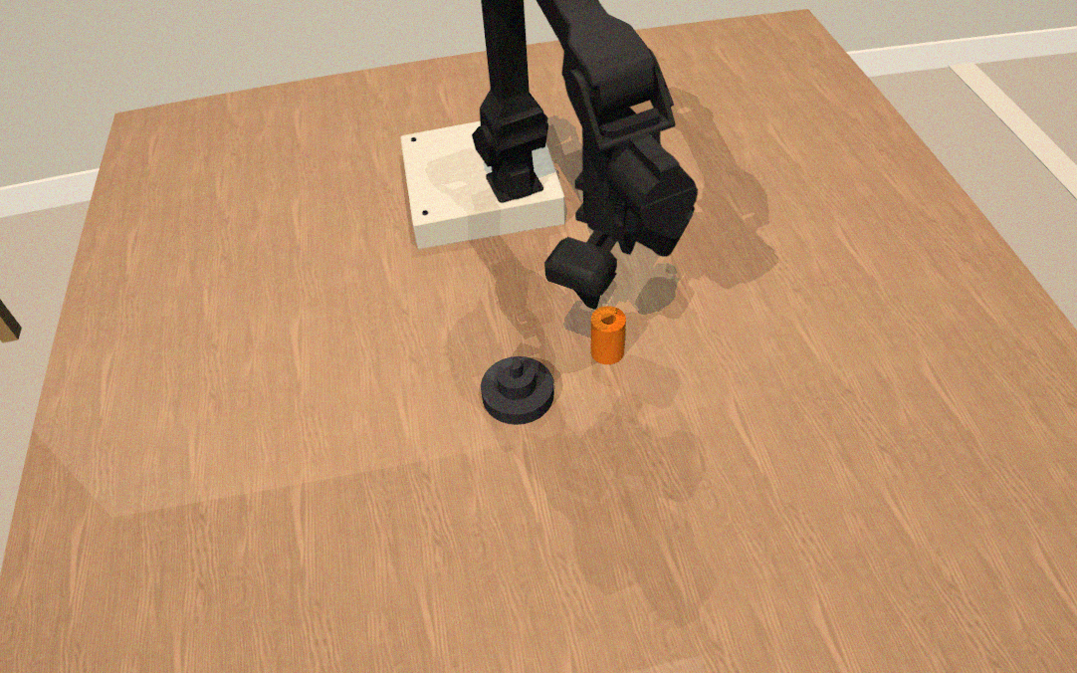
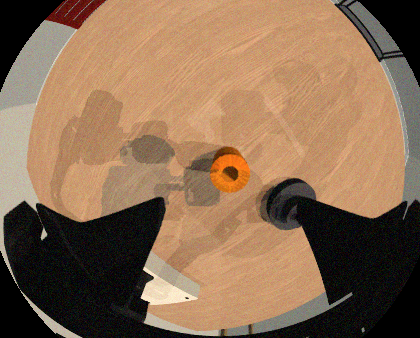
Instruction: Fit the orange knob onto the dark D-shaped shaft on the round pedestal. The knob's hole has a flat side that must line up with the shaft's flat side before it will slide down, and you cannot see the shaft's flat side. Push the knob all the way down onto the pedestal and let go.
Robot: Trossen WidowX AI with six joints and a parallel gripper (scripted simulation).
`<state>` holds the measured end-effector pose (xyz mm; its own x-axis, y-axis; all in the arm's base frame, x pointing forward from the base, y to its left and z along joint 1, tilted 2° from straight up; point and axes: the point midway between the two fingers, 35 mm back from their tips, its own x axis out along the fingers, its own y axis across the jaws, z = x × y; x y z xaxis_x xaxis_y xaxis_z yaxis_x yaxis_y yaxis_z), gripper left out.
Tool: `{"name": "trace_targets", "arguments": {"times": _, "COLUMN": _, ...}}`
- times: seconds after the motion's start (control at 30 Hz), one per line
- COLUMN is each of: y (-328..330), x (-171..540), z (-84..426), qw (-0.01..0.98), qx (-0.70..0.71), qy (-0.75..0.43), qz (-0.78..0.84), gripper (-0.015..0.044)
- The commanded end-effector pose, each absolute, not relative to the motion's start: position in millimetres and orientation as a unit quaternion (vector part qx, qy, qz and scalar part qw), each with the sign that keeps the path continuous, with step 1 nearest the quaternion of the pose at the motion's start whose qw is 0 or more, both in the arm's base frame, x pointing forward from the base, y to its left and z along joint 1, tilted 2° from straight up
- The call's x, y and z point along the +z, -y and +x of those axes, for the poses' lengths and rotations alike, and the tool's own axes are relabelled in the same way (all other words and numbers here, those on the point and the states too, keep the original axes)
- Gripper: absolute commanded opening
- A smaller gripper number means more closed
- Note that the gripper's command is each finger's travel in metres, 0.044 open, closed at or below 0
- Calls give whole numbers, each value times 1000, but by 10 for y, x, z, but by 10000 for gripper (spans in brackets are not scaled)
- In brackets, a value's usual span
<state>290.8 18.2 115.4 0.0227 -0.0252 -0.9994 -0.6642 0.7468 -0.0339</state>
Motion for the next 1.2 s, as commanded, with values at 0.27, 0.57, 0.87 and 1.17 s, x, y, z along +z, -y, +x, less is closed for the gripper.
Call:
{"name": "trace_targets", "arguments": {"times": 0.27, "y": -177, "x": 1146, "z": 2912, "qw": 713, "qx": -73, "qy": -695, "qz": 54, "gripper": 440}}
{"name": "trace_targets", "arguments": {"times": 0.57, "y": -177, "x": 1127, "z": 2913, "qw": 713, "qx": -73, "qy": -695, "qz": 54, "gripper": 440}}
{"name": "trace_targets", "arguments": {"times": 0.87, "y": -163, "x": 764, "z": 2922, "qw": 713, "qx": -73, "qy": -695, "qz": 54, "gripper": 440}}
{"name": "trace_targets", "arguments": {"times": 1.17, "y": -153, "x": 605, "z": 2934, "qw": 713, "qx": -73, "qy": -695, "qz": 53, "gripper": 440}}
